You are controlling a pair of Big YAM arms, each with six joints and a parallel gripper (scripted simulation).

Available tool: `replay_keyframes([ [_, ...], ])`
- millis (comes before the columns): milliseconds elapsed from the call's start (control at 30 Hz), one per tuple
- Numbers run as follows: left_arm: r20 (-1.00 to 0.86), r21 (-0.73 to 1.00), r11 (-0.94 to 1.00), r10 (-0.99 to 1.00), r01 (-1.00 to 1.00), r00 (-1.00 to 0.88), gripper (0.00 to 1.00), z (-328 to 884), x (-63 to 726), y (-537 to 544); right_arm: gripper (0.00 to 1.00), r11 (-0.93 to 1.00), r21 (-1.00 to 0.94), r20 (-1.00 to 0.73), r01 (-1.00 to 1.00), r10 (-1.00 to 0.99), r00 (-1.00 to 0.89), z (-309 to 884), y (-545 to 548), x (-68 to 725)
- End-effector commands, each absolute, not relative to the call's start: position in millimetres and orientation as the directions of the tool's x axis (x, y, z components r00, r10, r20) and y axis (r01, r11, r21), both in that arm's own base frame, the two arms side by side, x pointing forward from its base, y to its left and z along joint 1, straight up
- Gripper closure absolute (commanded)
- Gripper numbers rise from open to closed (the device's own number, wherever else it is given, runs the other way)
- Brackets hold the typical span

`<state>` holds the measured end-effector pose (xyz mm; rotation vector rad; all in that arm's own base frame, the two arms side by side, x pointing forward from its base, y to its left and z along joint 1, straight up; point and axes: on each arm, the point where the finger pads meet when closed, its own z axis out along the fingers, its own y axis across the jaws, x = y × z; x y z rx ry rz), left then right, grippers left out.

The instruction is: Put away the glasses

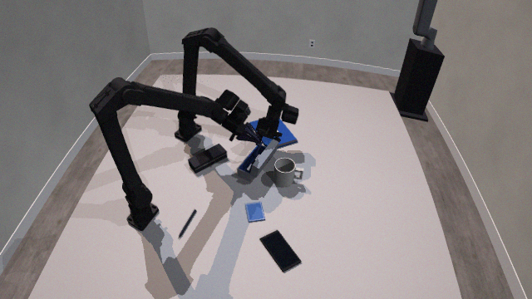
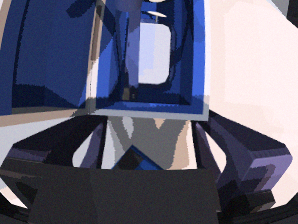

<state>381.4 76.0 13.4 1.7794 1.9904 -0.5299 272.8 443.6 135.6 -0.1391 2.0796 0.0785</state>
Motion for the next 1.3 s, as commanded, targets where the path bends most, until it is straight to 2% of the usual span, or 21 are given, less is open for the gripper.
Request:
replay_keyframes([
  [0, -0.521, 0.049, 0.127, 0.850, 0.991, -0.083, 0.43, 28, 406, 92, 1.00, 0.992, -0.021, -0.857, -0.124, -0.081, -0.509, 115, 451, 269],
  [1267, -0.523, 0.046, 0.120, 0.849, 0.992, -0.079, 0.43, 28, 405, 88, 1.00, 1.000, -0.004, -0.864, 0.024, 0.009, -0.503, 102, 441, 275],
])
